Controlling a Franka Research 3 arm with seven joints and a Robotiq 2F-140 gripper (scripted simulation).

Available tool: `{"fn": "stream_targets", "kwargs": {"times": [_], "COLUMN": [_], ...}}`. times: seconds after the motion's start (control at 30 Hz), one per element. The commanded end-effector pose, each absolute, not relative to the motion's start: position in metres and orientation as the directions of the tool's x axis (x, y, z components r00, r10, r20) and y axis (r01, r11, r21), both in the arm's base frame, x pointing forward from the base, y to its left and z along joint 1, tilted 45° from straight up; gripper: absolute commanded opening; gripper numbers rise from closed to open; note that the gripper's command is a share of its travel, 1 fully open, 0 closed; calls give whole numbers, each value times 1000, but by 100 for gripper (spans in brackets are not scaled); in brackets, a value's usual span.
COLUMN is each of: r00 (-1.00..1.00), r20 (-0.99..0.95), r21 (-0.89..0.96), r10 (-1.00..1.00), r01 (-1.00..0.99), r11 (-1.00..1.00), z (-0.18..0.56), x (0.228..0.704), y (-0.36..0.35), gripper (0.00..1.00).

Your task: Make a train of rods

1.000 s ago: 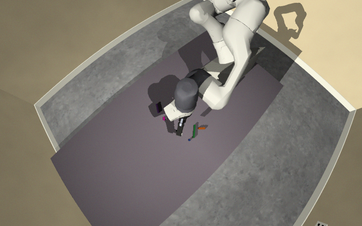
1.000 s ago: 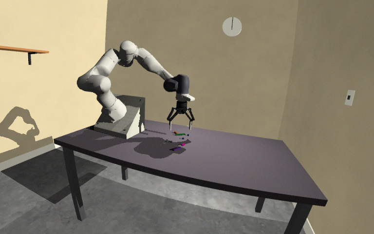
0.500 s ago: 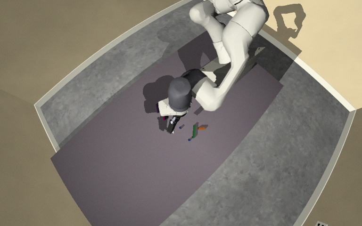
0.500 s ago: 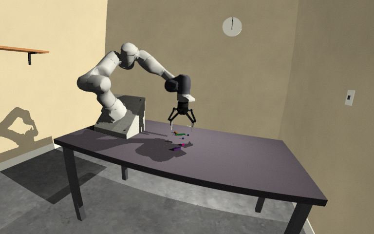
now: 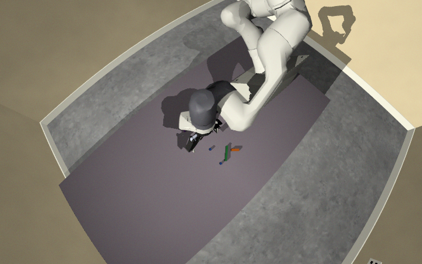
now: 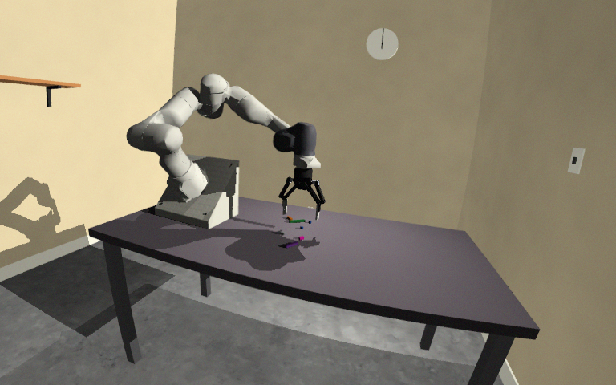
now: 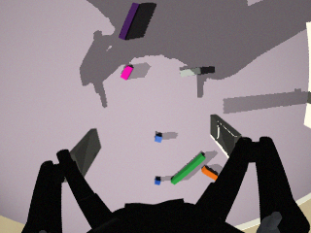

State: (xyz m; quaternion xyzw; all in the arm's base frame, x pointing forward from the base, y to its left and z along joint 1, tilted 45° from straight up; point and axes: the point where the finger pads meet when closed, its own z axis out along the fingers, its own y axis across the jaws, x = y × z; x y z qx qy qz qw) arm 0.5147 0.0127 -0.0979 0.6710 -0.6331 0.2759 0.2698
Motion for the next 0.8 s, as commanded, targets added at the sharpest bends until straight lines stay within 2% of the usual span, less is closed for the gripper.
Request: {"fn": "stream_targets", "kwargs": {"times": [0.0,0.77], "r00": [-120,-485], "r20": [706,618], "r21": [-96,-354], "r10": [-698,-619], "r01": [-993,-875], "r11": [74,332], "z": [-96,-79], "x": [516,537], "y": [10,-7], "gripper": [100,100]}}
